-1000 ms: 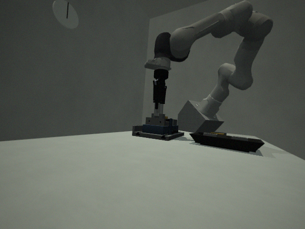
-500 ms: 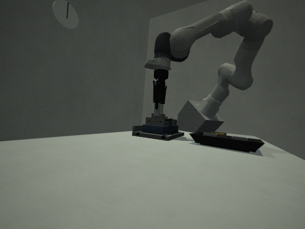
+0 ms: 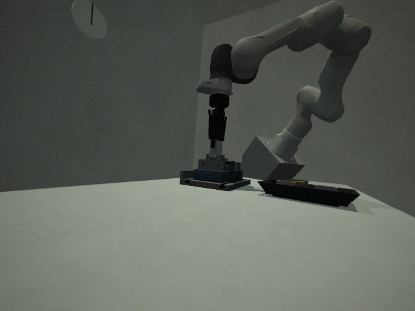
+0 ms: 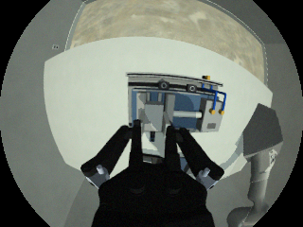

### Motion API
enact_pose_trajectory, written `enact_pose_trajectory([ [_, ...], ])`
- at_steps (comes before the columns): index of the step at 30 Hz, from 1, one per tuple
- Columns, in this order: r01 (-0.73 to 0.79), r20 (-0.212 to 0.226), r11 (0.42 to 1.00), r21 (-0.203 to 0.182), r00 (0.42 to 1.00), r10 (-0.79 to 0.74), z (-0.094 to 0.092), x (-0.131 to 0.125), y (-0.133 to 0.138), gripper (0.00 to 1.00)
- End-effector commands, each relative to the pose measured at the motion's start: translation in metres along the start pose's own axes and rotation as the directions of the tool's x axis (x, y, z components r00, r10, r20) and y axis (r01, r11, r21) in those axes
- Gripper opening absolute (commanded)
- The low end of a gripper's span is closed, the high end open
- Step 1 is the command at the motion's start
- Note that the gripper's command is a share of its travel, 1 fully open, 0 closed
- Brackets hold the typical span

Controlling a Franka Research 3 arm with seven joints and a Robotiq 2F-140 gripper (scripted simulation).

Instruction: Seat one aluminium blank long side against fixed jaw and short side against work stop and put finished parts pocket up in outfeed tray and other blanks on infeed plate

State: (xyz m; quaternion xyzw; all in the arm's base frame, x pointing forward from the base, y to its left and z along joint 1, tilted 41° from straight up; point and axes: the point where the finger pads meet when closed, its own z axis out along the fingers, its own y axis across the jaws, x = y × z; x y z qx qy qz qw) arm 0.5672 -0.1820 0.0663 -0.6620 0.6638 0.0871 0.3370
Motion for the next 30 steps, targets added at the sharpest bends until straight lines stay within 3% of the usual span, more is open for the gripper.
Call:
enact_pose_trajectory([
  [1,-0.003,-0.004,1.000,0.004,1.000,0.003,-0.0020,0.0019,-0.0016,0.00],
  [21,-0.003,-0.004,1.000,0.004,1.000,0.003,-0.0020,0.0019,-0.0016,0.00],
  [22,-0.003,-0.004,1.000,0.004,1.000,0.003,-0.0020,0.0019,-0.0016,0.40],
  [30,-0.003,-0.004,1.000,0.004,1.000,0.003,-0.0020,0.0019,-0.0016,0.40],
])
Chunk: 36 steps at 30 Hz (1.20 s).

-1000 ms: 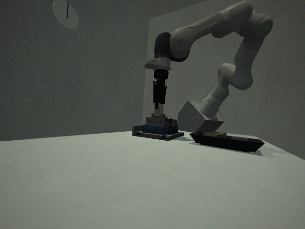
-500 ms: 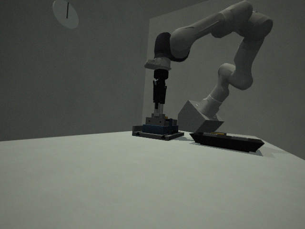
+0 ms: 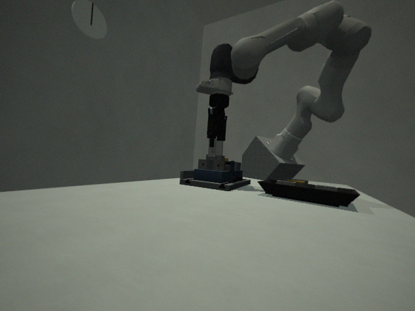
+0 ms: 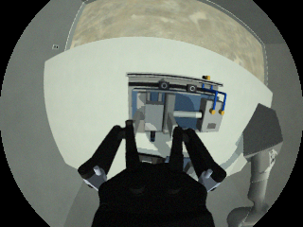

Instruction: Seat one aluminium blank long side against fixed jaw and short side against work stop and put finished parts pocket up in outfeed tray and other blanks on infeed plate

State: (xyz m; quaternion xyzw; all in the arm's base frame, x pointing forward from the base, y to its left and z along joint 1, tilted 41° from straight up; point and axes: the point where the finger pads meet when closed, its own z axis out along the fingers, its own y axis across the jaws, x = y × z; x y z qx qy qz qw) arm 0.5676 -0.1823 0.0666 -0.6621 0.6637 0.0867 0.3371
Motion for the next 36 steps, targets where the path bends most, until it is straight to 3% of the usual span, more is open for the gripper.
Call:
enact_pose_trajectory([
  [1,-0.003,-0.004,1.000,0.004,1.000,0.003,-0.0017,0.0018,-0.0011,0.40],
  [36,-0.003,-0.004,1.000,0.004,1.000,0.003,-0.0055,0.0018,-0.0011,0.40],
])
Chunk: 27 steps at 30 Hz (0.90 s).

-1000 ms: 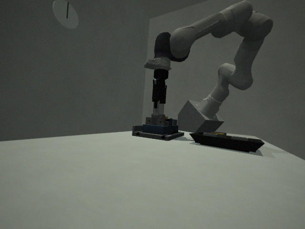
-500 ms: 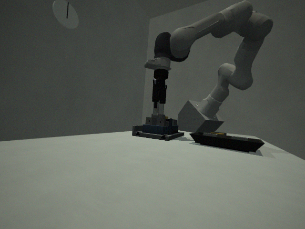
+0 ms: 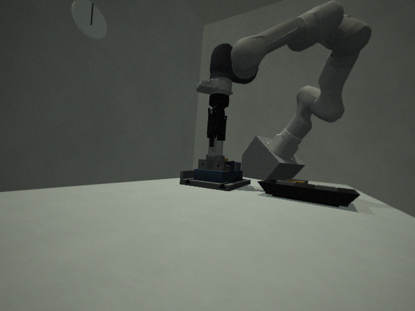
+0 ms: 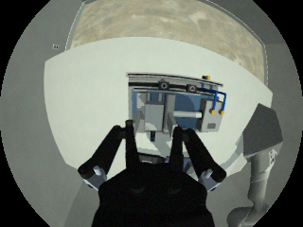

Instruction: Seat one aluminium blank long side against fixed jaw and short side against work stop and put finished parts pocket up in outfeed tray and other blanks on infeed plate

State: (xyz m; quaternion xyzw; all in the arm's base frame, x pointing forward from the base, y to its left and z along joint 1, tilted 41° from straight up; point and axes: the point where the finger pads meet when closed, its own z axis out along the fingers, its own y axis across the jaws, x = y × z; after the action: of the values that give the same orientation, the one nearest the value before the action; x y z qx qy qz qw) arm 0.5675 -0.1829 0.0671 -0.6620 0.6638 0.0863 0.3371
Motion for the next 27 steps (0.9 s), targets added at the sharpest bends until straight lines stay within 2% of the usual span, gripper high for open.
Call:
enact_pose_trajectory([
  [1,-0.003,-0.003,1.000,0.003,1.000,0.003,-0.006,0.002,-0.001,0.40],
  [11,-0.003,-0.003,1.000,0.003,1.000,0.003,-0.022,0.001,-0.001,0.40],
  [27,-0.003,-0.003,1.000,0.003,1.000,0.003,-0.065,0.001,-0.001,0.40],
])
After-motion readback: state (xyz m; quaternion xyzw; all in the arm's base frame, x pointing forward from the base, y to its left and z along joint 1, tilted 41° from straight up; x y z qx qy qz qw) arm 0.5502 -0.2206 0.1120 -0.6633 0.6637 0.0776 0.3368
